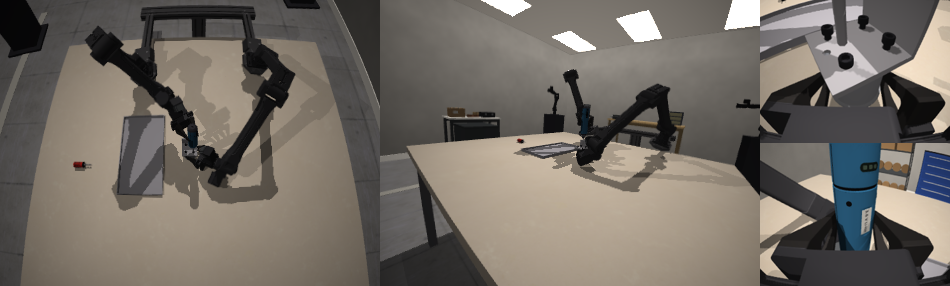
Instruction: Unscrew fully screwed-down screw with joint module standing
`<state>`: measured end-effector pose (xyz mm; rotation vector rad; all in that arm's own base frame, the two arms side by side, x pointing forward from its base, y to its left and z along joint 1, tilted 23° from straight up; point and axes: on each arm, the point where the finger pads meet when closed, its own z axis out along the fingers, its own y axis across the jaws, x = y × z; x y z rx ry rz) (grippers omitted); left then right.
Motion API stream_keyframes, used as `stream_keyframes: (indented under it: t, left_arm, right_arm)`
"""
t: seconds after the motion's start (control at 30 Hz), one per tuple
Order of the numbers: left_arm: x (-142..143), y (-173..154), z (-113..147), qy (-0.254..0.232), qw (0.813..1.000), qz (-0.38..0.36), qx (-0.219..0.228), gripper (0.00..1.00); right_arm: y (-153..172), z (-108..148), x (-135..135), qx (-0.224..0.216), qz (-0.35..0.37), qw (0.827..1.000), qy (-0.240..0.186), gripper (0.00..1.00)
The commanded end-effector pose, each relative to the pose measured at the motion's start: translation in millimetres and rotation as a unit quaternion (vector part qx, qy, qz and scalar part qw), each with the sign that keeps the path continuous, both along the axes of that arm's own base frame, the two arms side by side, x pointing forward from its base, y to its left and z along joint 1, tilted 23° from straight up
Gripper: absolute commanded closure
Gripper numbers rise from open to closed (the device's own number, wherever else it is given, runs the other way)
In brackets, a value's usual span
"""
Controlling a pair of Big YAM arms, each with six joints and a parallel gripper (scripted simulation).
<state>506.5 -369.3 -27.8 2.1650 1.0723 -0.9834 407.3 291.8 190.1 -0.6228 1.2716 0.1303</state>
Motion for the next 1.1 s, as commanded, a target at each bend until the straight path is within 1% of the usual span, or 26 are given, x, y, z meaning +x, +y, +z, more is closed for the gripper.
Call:
stream_keyframes:
  t: [0.0, 0.17, 0.3, 0.43, 1.07]
  left_arm:
    - [6.9, -5.7, 8.8, -0.013, 1.000, -0.002, -0.007, 0.41]
    - [6.9, -5.7, 8.8, -0.013, 1.000, -0.002, -0.007, 0.41]
    - [6.9, -5.7, 8.8, -0.013, 1.000, -0.002, -0.007, 0.41]
    - [6.9, -5.7, 8.8, -0.013, 1.000, -0.002, -0.007, 0.41]
    - [6.9, -5.7, 8.8, -0.013, 1.000, -0.002, -0.007, 0.41]
  right_arm:
    - [4.7, 15.6, -1.1, 0.022, 0.008, 1.000, -0.018, 0.58]
    - [4.9, 15.1, -1.6, 0.022, 0.009, 1.000, -0.017, 0.58]
    - [6.2, 9.6, -2.2, 0.018, 0.010, 1.000, -0.013, 0.58]
    - [5.8, 14.0, -2.7, 0.021, 0.010, 1.000, -0.016, 0.58]
    - [7.1, 10.3, -4.1, 0.019, 0.012, 1.000, -0.013, 0.58]
